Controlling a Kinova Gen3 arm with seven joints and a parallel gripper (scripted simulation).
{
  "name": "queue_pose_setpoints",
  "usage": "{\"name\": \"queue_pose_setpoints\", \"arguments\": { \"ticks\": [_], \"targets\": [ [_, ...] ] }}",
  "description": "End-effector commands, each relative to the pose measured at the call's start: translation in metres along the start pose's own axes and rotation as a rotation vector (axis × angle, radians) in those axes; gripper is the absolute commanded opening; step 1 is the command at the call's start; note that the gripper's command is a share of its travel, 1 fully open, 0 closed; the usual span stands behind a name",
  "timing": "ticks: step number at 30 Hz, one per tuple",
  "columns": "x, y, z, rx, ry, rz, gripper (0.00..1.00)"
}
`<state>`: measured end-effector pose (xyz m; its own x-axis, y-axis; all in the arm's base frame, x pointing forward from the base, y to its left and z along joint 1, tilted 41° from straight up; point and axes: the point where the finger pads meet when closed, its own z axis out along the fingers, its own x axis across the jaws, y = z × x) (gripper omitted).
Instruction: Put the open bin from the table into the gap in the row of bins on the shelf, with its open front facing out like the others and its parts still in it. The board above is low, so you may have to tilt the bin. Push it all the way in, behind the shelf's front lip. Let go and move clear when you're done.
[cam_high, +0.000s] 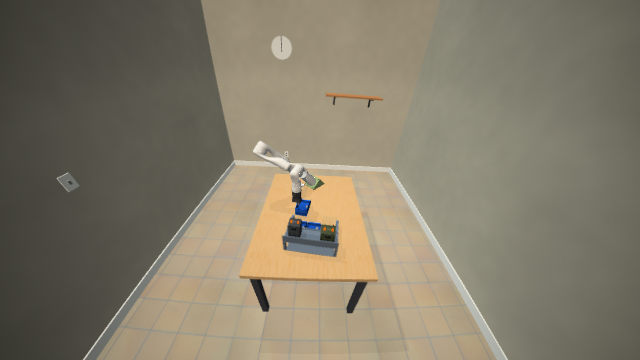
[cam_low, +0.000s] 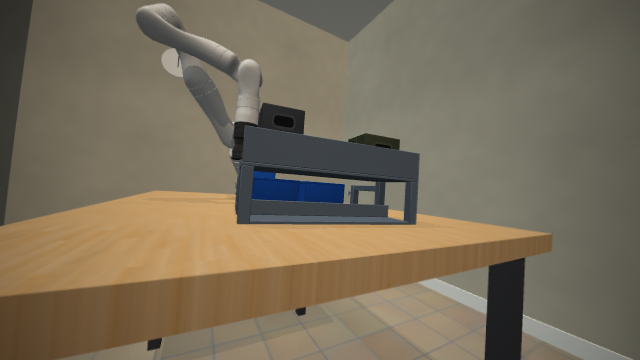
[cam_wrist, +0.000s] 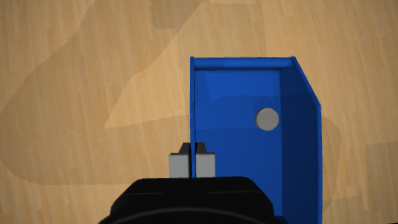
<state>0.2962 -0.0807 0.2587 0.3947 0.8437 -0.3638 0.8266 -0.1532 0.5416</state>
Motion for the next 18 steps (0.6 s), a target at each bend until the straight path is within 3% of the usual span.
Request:
{"name": "queue_pose_setpoints", "arguments": {
  "ticks": [1,18],
  "targets": [
    [0.0008,0.0003,-0.0003,-0.001,0.001,-0.001,0.00],
    [0.0107,-0.0001,-0.0001,-0.001,0.001,-0.003,0.00]
  ]
}}
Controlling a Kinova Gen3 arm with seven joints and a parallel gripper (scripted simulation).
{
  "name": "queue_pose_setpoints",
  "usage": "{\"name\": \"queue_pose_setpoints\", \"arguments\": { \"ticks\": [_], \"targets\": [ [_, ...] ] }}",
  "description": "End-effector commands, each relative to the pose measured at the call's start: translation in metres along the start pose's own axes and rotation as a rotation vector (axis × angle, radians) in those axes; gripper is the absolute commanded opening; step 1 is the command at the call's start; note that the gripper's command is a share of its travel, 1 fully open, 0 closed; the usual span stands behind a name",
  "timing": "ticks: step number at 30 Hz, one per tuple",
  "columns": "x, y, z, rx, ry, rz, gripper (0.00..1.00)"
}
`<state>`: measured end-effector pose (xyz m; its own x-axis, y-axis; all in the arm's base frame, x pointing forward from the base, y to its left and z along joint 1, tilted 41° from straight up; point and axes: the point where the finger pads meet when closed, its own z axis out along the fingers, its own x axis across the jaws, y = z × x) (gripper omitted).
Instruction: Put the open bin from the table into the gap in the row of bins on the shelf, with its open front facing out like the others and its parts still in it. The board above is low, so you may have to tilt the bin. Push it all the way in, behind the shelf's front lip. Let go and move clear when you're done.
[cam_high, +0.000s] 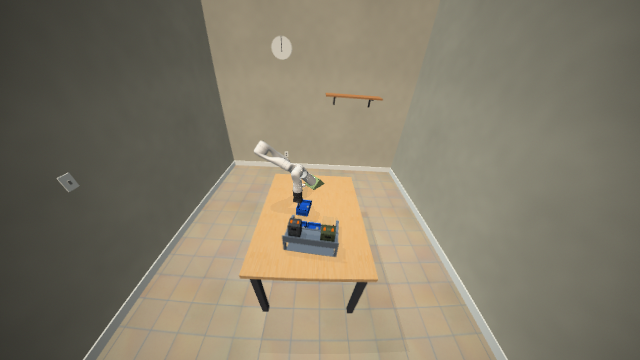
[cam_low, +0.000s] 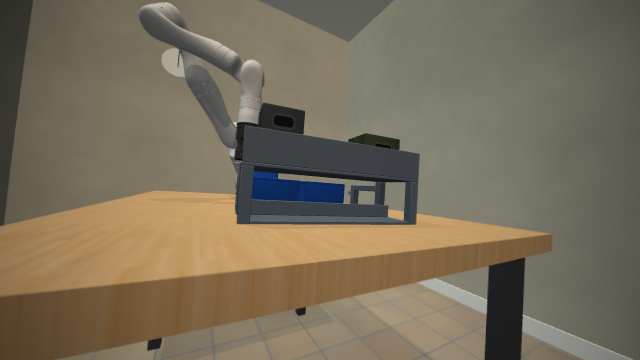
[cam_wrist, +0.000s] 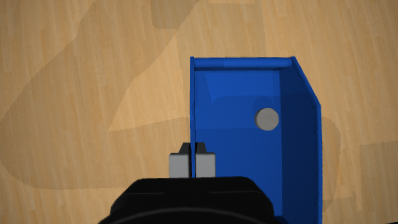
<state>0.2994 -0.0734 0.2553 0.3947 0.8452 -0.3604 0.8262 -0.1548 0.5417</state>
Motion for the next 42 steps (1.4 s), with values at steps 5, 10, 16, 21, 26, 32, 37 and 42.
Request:
{"name": "queue_pose_setpoints", "arguments": {
  "ticks": [5,10,16,21,26,32,37,42],
  "targets": [
    [0.009,0.000,0.000,-0.002,-0.003,-0.006,0.00],
    [0.018,0.000,0.000,-0.002,-0.003,-0.008,0.00],
    [0.027,-0.001,0.000,-0.002,-0.003,-0.010,0.00],
    [0.040,-0.001,0.001,-0.002,-0.003,-0.012,0.00],
    [0.054,-0.002,0.001,-0.001,-0.003,-0.015,0.00],
    [0.067,-0.002,0.001,-0.001,-0.003,-0.018,0.00],
    [0.084,-0.003,0.001,-0.001,-0.003,-0.022,0.00],
    [0.101,-0.004,0.002,-0.001,-0.003,-0.026,0.00]
  ]
}}
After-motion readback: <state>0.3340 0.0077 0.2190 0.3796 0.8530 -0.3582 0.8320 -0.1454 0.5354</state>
